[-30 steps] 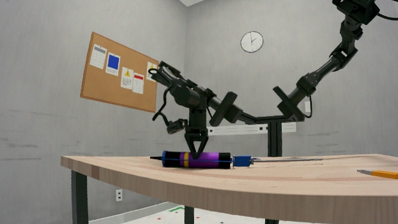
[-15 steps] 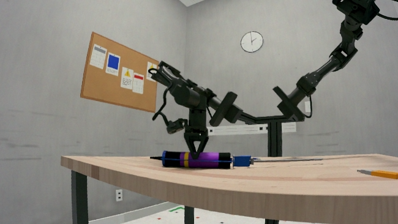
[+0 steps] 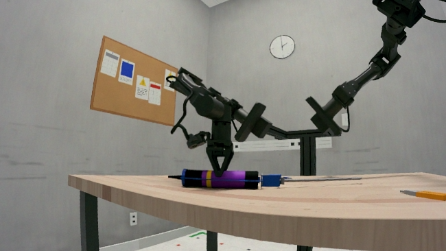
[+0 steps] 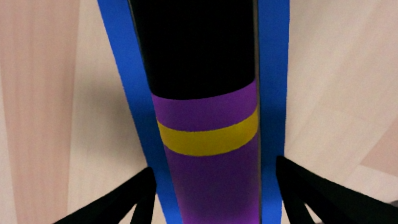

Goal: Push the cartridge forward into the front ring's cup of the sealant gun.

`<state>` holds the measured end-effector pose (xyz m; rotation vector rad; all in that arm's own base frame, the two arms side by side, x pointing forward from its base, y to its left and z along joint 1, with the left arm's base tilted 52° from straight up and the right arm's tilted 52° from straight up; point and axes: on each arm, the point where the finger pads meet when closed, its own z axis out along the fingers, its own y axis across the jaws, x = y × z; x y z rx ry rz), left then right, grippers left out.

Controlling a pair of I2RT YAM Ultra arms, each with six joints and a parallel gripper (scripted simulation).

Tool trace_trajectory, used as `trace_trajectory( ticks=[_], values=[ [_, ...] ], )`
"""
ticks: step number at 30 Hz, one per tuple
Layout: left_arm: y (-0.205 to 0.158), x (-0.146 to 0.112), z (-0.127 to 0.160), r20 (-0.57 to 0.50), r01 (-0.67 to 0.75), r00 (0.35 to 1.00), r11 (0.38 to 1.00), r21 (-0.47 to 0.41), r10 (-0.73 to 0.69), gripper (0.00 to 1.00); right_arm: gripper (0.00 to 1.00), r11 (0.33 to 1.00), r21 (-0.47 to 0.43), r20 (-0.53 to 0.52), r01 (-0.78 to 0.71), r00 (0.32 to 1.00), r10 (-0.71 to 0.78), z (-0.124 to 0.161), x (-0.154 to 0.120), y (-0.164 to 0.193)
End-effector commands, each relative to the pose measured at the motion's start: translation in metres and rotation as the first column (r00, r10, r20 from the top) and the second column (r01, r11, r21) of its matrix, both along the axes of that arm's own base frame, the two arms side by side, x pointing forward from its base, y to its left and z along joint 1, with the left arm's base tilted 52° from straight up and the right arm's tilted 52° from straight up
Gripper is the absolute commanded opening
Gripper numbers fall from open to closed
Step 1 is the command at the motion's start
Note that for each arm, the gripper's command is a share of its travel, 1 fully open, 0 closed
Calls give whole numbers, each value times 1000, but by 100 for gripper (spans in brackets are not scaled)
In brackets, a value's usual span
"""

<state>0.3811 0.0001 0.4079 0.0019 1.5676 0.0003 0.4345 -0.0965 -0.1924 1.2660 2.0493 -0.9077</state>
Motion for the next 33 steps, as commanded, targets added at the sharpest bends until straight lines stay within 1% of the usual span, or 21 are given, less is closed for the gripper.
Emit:
trace_trajectory(
  ticks=[1,6,7,8,9,12,15,18,22,25,28,31,33],
  values=[
    [-8,2,10,11,30,999,999,15,-30,100,72,999,-8,13,-32,999,32,14,4,20],
    [-8,2,10,11,30,999,999,15,-30,100,72,999,-8,16,-35,999,35,15,5,21],
    [-8,2,10,11,30,999,999,15,-30,100,72,999,-9,6,-36,999,36,14,1,21],
    [-8,2,10,11,30,999,999,15,-30,100,72,1000,-11,3,-21,1000,21,20,-2,27],
    [-8,2,10,11,30,999,999,15,-30,100,72,1000,-9,17,-28,999,28,23,3,31],
    [-8,2,10,11,30,999,999,15,-30,100,72,1000,-9,18,-16,1000,16,25,3,30],
    [-8,2,10,11,30,999,999,15,-30,100,72,1000,-4,49,-20,999,20,42,12,48],
    [-8,2,10,11,30,999,999,15,-30,100,72,1000,-1,64,-25,998,25,52,14,59],
    [-8,2,10,11,30,999,999,15,-30,100,72,1000,3,44,-16,999,16,61,6,72],
    [-8,2,10,11,30,999,999,15,-30,100,72,1000,13,54,-18,998,17,67,5,83],
    [-8,2,10,11,30,999,999,15,-30,100,72,1000,1,48,-21,999,21,64,3,82],
    [-8,2,10,11,30,999,999,15,-30,100,72,999,-7,30,-43,999,44,52,2,79],
    [-8,2,10,11,30,999,999,15,-30,100,72,999,-9,19,-49,999,49,56,-1,77]
  ],
)
